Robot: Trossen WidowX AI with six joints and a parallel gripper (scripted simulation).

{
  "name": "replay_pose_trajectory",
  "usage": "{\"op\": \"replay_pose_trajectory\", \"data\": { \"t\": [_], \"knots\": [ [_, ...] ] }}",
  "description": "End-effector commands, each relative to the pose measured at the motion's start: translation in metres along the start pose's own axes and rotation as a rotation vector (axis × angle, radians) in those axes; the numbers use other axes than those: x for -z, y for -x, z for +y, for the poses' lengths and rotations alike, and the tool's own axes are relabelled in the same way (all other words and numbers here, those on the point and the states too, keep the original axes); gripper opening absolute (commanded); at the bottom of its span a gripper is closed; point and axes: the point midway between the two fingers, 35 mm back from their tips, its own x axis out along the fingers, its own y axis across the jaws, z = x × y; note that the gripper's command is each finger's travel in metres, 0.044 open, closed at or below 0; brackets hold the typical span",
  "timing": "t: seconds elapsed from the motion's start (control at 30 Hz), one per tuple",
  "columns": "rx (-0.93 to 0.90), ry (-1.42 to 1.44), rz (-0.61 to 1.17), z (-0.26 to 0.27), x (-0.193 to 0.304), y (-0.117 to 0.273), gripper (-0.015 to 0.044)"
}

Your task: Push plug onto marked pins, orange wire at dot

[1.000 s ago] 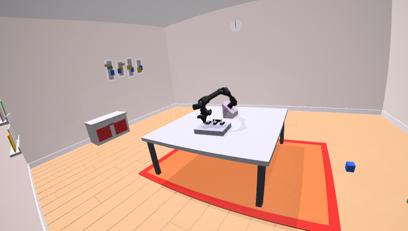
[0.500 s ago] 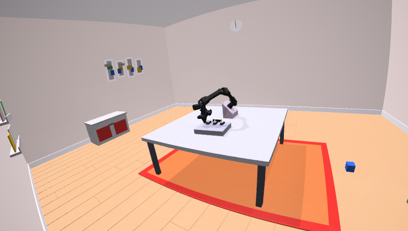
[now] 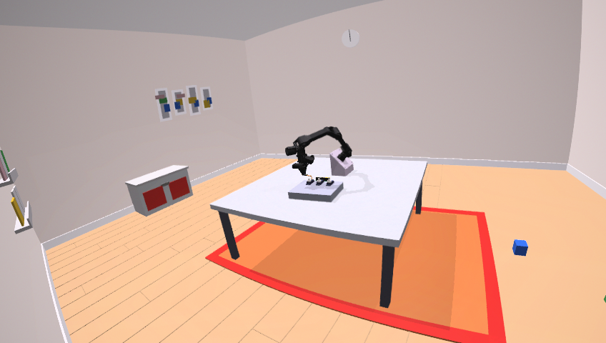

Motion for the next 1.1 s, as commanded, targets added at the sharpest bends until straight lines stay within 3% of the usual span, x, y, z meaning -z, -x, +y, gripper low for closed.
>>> {"op": "replay_pose_trajectory", "data": {
  "t": [0.0, 1.07],
  "knots": [
    [0.001, -0.068, 0.008, 0.004, -0.009, 0.005, 0.0],
    [-0.002, -0.989, 0.005, 0.082, -0.099, 0.011, 0.0]
  ]
}}
